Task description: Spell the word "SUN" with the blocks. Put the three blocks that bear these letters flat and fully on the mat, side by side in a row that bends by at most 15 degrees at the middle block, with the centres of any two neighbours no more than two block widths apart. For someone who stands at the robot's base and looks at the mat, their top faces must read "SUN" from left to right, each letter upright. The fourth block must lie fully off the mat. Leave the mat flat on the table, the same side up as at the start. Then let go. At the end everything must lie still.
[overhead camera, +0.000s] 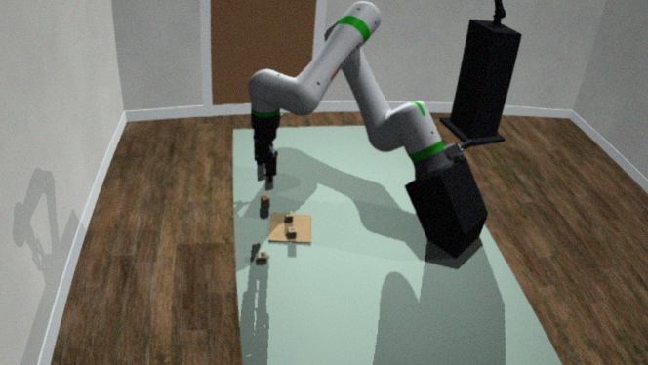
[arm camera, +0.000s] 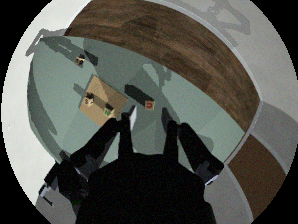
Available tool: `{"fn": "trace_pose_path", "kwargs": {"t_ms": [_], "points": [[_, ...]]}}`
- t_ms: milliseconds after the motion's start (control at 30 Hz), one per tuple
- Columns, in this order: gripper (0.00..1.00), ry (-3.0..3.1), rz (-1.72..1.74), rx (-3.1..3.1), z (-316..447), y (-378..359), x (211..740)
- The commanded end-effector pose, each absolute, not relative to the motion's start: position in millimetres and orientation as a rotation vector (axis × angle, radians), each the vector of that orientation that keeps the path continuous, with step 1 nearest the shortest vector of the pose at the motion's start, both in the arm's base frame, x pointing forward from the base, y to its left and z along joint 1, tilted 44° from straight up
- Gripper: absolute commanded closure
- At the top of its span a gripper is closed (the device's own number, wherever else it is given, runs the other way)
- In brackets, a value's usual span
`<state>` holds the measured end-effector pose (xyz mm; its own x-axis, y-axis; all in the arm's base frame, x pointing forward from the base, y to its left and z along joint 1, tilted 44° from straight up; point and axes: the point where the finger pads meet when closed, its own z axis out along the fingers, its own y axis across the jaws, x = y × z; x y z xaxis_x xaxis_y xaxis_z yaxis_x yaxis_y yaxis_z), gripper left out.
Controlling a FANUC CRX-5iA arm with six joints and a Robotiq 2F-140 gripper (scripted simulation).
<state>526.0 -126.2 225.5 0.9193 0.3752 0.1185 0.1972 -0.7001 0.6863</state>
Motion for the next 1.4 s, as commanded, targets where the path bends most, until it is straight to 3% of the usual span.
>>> {"fn": "trace_pose_path", "kwargs": {"t_ms": [0, 1367], "points": [[0.63, 0.405, 0.325, 2.361, 224, -128, 527], [0.63, 0.405, 0.325, 2.361, 193, -154, 542]]}}
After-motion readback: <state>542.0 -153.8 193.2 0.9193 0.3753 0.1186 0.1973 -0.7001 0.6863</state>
